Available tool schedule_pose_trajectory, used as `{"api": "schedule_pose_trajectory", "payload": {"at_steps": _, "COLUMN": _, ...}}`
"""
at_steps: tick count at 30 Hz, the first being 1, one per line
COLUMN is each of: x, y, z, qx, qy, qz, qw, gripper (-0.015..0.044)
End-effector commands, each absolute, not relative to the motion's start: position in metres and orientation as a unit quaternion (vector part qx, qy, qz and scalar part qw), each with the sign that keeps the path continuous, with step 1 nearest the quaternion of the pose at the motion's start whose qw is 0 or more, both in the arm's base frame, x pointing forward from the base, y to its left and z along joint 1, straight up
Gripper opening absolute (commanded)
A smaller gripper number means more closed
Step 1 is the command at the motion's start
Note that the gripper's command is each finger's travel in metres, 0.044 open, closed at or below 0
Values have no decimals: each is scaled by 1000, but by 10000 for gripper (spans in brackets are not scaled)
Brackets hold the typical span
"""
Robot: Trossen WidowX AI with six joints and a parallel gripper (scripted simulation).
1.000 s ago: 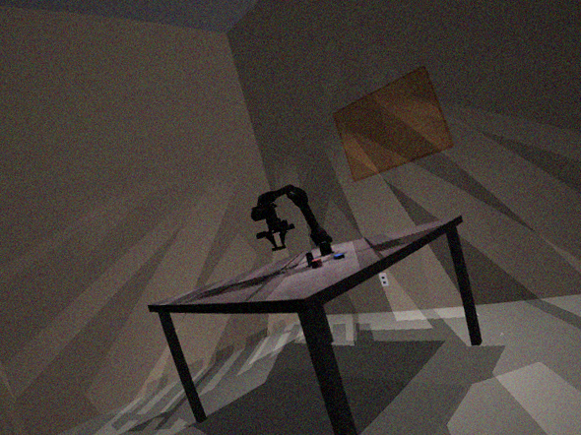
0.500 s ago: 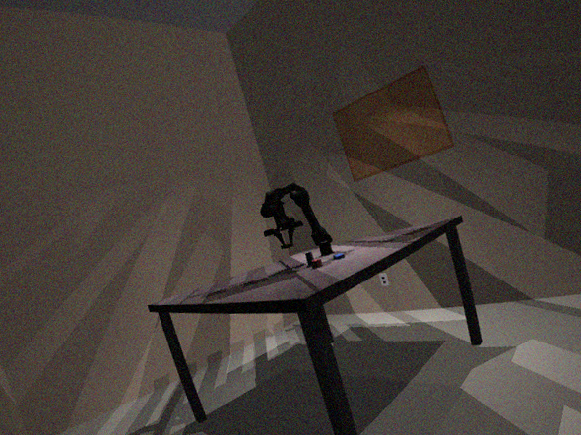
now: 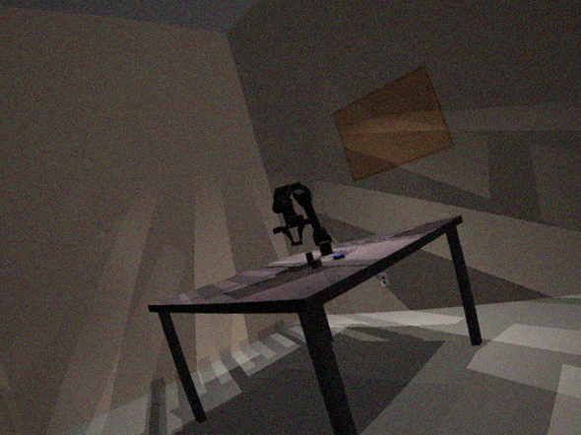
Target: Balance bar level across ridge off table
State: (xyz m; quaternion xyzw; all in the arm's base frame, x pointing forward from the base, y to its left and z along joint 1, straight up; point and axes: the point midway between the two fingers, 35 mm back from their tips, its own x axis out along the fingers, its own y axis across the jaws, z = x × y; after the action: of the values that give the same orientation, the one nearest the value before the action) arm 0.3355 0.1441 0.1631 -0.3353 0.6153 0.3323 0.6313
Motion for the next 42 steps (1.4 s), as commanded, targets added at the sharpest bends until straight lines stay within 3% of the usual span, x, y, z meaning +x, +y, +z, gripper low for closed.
{"api": "schedule_pose_trajectory", "payload": {"at_steps": 1, "x": 333, "y": 159, "z": 166, "qx": -325, "qy": 617, "qz": 325, "qw": 639, "gripper": 0}}
{"api": "schedule_pose_trajectory", "payload": {"at_steps": 10, "x": 323, "y": 188, "z": 166, "qx": -308, "qy": 625, "qz": 310, "qw": 647, "gripper": 0}}
{"api": "schedule_pose_trajectory", "payload": {"at_steps": 42, "x": 325, "y": 188, "z": 123, "qx": -308, "qy": 625, "qz": 309, "qw": 648, "gripper": 0}}
